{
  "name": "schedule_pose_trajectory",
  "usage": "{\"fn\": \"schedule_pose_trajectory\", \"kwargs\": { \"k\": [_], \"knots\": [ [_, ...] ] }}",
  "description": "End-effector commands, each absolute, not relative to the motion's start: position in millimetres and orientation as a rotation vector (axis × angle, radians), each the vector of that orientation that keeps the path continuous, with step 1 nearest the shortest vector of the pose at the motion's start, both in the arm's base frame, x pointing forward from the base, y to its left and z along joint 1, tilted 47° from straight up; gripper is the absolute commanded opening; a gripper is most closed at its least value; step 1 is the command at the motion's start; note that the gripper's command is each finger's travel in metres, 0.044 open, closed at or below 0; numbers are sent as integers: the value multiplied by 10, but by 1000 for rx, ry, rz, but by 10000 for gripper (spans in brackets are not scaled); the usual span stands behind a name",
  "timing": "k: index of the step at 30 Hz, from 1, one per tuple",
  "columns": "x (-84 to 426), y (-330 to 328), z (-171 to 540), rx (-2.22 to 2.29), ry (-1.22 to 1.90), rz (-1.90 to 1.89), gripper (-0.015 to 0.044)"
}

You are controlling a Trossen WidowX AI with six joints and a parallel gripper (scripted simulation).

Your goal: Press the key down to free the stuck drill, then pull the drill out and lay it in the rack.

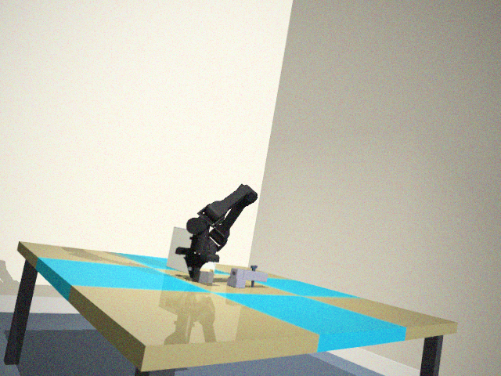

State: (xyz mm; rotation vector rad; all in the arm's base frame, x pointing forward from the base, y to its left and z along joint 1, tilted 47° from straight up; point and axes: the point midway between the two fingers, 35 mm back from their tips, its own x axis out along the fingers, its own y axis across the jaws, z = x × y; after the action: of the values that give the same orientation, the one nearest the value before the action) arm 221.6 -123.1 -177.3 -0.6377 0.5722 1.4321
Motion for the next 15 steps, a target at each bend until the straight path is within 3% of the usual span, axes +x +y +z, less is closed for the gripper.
{"fn": "schedule_pose_trajectory", "kwargs": {
  "k": [1, 15],
  "knots": [
    [2197, -1160, -1807, -623, 571, 1443, 0],
    [2194, -1149, -1809, -623, 571, 1443, 0]
  ]
}}
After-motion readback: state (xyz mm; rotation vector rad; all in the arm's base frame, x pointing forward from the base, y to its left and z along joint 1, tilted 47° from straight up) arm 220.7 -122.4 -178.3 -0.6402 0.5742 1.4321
